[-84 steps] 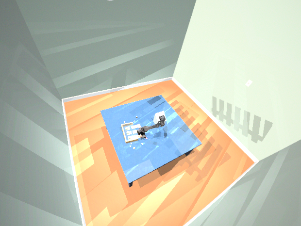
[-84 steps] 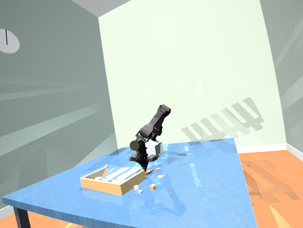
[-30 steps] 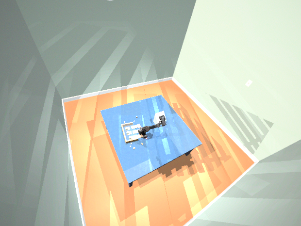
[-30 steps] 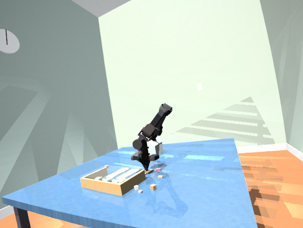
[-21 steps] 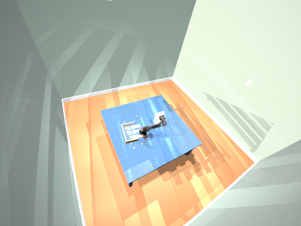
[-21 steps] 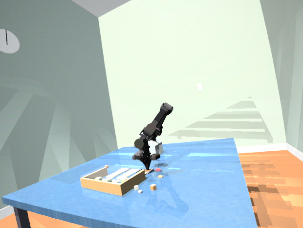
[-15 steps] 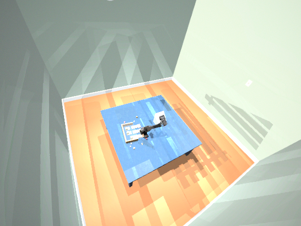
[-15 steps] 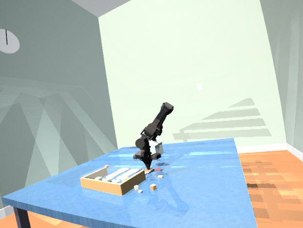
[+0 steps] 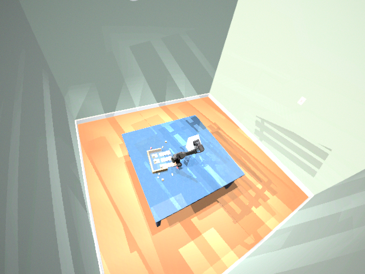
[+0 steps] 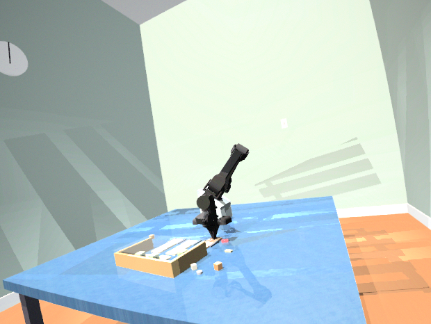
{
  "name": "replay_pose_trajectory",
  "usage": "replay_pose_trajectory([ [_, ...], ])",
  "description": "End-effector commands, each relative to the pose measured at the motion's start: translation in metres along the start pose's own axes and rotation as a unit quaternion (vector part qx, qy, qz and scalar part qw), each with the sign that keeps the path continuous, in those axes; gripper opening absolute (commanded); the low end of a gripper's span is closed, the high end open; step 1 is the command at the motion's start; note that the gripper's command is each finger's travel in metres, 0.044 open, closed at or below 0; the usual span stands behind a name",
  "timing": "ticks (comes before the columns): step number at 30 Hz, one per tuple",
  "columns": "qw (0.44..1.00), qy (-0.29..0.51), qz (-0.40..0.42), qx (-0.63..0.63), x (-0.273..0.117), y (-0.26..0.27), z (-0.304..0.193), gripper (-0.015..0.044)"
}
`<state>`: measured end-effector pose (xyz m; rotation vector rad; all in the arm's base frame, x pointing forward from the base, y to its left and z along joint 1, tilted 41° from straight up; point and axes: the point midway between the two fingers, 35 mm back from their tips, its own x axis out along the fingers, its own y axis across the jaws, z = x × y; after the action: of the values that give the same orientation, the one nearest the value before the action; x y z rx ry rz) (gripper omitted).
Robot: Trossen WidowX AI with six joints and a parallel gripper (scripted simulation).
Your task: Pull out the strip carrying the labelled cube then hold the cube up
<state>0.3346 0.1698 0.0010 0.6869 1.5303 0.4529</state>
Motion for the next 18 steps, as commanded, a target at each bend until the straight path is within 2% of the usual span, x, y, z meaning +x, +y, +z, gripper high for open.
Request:
replay_pose_trajectory([
  [1, 1.0, 0.013, -0.004, 0.001, 0.006, 0.0, -0.014, 0.0],
  [18, 1.0, 0.014, -0.004, 0.002, 0.006, -0.001, -0.039, 0.0],
])
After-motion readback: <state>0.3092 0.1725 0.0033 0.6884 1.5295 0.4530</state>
